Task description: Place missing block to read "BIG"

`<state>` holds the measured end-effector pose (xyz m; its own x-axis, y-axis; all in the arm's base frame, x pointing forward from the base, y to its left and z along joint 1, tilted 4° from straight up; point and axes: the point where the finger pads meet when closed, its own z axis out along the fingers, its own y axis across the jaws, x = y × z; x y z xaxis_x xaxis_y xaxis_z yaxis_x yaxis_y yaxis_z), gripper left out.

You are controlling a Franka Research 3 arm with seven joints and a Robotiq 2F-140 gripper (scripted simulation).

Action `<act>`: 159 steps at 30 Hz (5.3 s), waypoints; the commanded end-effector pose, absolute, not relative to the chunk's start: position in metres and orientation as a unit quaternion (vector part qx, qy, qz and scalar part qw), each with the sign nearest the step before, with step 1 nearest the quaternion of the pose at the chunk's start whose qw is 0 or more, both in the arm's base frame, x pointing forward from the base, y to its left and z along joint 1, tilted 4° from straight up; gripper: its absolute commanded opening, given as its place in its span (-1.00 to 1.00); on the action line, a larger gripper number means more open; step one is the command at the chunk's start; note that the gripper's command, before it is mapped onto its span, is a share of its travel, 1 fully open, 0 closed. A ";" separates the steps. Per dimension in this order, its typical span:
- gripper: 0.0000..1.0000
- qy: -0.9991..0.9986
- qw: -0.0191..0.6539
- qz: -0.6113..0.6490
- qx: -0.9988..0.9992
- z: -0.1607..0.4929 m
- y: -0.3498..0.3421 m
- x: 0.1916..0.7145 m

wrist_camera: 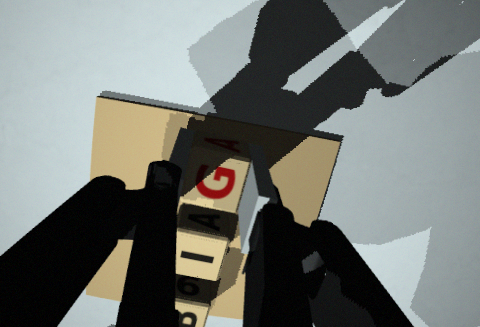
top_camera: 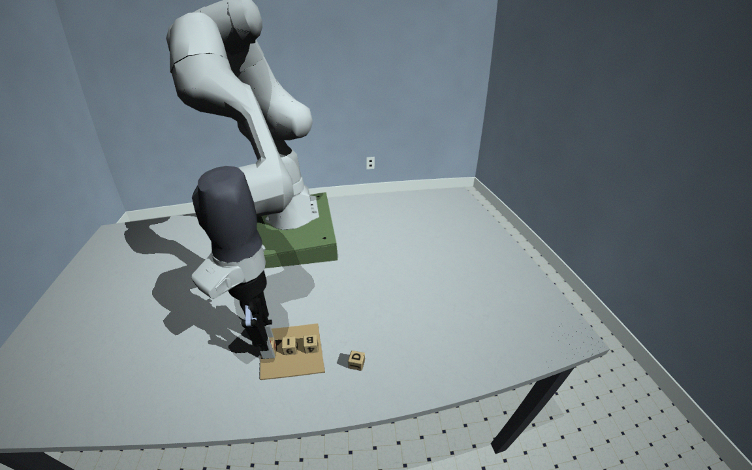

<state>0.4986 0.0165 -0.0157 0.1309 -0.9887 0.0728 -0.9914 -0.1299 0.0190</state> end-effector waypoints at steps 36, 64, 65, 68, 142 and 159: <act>-0.68 -0.660 0.031 0.022 0.750 -0.015 0.016 0.498; -0.68 -0.660 0.031 0.022 0.750 -0.019 0.016 0.498; -0.68 -0.660 0.031 0.022 0.750 -0.019 0.016 0.498; -0.68 -0.660 0.031 0.022 0.750 -0.019 0.016 0.498; -0.44 -0.660 0.031 0.022 0.750 0.009 0.018 0.498; -0.44 -0.660 0.031 0.022 0.750 0.070 0.023 0.498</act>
